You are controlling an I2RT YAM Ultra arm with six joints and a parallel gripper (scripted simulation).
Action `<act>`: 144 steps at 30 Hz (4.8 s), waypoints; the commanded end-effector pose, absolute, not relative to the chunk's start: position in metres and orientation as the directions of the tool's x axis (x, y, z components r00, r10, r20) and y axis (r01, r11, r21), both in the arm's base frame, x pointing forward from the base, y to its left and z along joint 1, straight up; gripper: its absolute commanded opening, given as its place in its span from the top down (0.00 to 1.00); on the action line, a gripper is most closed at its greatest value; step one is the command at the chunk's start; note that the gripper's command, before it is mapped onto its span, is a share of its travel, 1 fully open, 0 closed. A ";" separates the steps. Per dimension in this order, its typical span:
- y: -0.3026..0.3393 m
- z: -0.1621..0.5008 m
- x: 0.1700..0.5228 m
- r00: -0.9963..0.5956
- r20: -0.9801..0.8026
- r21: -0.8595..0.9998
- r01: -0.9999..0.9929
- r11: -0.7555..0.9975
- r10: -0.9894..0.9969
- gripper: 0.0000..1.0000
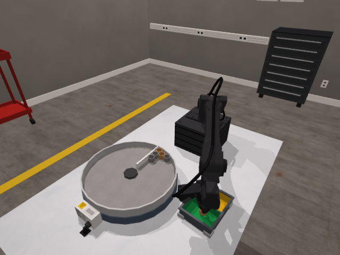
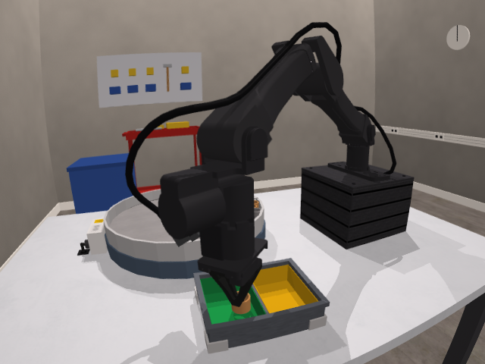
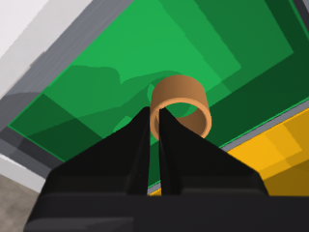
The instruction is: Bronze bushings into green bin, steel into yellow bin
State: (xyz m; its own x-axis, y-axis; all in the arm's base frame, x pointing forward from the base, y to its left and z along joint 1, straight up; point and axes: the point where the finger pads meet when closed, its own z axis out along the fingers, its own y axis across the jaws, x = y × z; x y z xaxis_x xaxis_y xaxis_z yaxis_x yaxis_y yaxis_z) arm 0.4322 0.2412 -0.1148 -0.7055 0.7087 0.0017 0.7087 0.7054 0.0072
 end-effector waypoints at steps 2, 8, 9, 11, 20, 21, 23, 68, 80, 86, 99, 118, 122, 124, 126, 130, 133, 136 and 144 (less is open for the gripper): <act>0.238 -0.111 0.443 -0.701 -0.019 0.032 0.713 0.701 0.713 1.00; 0.240 -0.103 0.445 -0.700 -0.022 0.042 0.712 0.701 0.713 1.00; 0.239 -0.103 0.445 -0.700 -0.021 0.038 0.713 0.701 0.713 1.00; 0.239 -0.103 0.445 -0.700 -0.021 0.038 0.713 0.701 0.713 1.00; 0.239 -0.103 0.445 -0.700 -0.021 0.038 0.713 0.701 0.713 1.00; 0.239 -0.103 0.445 -0.700 -0.021 0.038 0.713 0.701 0.713 1.00; 0.239 -0.103 0.445 -0.700 -0.021 0.038 0.713 0.701 0.713 1.00; 0.239 -0.116 0.443 -0.704 -0.017 0.024 0.710 0.704 0.710 1.00; 0.239 -0.116 0.443 -0.704 -0.017 0.024 0.710 0.704 0.710 1.00; 0.239 -0.116 0.443 -0.704 -0.017 0.024 0.710 0.704 0.710 1.00; 0.239 -0.116 0.443 -0.704 -0.017 0.024 0.710 0.704 0.710 0.87; 0.239 -0.116 0.443 -0.704 -0.017 0.024 0.710 0.704 0.710 0.87; 0.239 -0.116 0.443 -0.704 -0.017 0.024 0.710 0.704 0.710 0.87; 0.239 -0.116 0.443 -0.704 -0.017 0.024 0.710 0.704 0.710 0.87; 0.239 -0.116 0.443 -0.704 -0.017 0.024 0.710 0.704 0.710 0.87; 0.239 -0.116 0.443 -0.704 -0.017 0.024 0.710 0.704 0.710 0.87; 0.239 -0.115 0.443 -0.704 -0.017 0.025 0.710 0.704 0.710 0.87; 0.241 -0.100 0.446 -0.704 -0.022 0.041 0.709 0.704 0.710 0.87; 0.241 -0.082 0.446 -0.704 -0.023 0.045 0.709 0.704 0.710 0.87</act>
